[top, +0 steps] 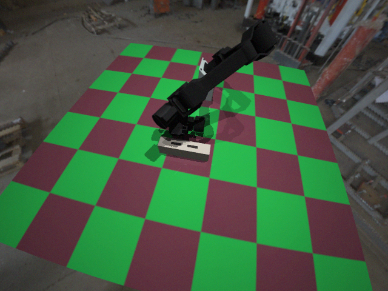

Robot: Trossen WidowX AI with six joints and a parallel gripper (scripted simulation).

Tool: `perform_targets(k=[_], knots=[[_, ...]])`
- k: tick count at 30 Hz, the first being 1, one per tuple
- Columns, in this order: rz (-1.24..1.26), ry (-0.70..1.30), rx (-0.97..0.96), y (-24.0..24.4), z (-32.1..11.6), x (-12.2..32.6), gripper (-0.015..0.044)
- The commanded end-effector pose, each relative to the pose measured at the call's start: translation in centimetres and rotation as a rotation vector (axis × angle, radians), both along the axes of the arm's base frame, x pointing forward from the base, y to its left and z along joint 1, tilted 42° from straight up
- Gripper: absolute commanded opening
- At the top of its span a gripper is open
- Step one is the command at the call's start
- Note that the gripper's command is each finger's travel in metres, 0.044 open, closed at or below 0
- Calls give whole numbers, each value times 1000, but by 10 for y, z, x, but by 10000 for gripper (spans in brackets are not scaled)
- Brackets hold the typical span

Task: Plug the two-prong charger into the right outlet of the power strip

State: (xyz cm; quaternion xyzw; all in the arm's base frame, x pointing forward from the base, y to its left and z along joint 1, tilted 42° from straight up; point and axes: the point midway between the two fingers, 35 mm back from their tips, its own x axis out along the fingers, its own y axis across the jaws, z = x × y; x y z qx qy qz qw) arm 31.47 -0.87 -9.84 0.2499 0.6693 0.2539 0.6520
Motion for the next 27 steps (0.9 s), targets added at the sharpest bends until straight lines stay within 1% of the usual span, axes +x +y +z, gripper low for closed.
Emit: perform_targets(k=[1, 27], knots=[[-7, 2, 3, 0, 0, 5, 0], [-8, 3, 4, -1, 0, 14, 0]])
